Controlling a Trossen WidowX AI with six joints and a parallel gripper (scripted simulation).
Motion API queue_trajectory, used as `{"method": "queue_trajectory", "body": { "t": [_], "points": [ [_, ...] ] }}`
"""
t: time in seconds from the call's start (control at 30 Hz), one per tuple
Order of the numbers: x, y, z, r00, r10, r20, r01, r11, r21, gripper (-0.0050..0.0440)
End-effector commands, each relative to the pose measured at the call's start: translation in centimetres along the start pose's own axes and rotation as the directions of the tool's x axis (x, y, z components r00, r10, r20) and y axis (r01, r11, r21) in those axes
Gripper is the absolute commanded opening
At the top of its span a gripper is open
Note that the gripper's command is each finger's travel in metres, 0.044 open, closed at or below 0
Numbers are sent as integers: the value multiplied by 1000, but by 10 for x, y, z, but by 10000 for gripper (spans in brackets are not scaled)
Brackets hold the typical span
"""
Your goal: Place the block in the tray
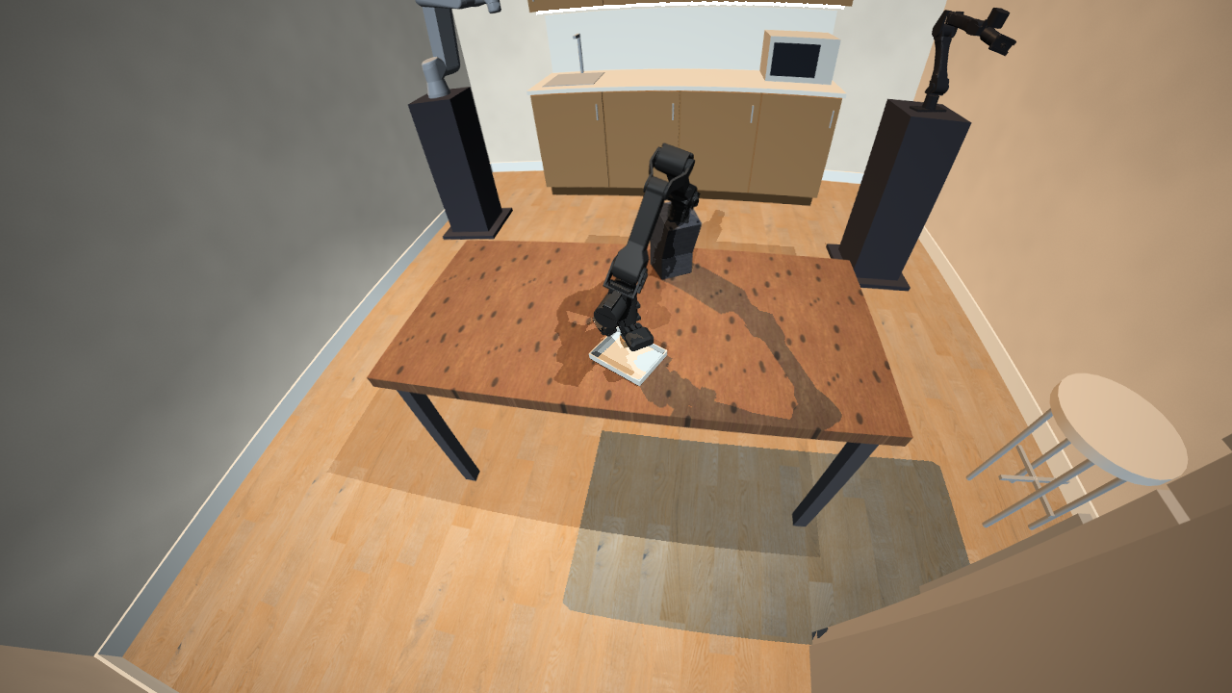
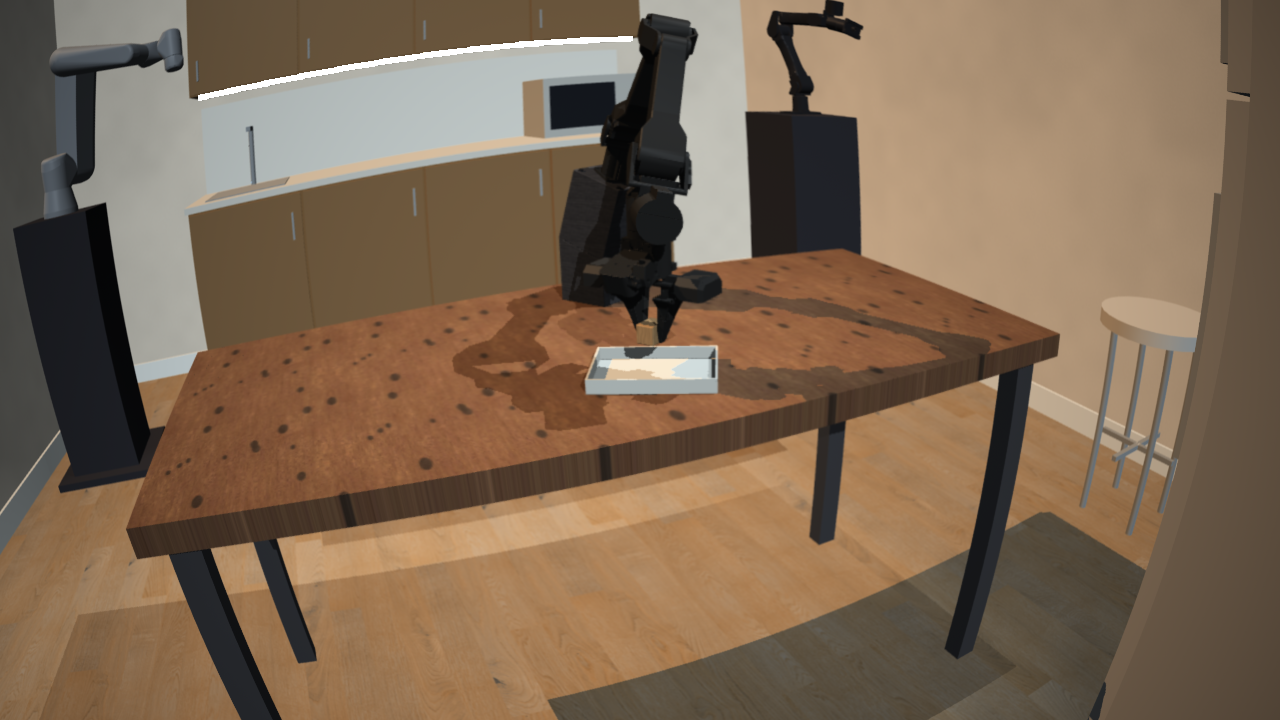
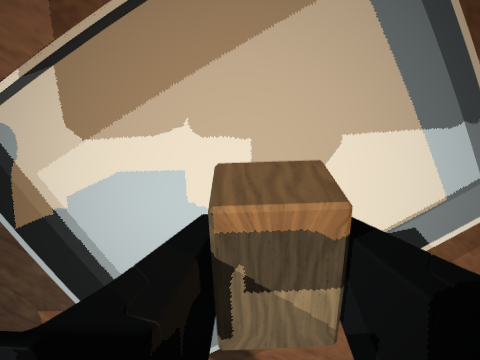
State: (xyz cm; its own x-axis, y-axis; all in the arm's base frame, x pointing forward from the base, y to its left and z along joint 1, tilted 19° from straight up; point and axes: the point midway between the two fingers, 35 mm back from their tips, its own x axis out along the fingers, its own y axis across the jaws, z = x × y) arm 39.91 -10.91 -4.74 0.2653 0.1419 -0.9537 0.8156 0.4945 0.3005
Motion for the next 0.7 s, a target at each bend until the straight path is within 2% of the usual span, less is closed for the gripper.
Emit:
{"method": "queue_trajectory", "body": {
  "t": [0.0, 0.67],
  "points": [
    [-8, 8, 5, 1000, 24, 19, -24, 1000, -9, 0],
    [24, 13, 9, 1000, 24, 19, -24, 1000, -9, 0]
  ]
}}
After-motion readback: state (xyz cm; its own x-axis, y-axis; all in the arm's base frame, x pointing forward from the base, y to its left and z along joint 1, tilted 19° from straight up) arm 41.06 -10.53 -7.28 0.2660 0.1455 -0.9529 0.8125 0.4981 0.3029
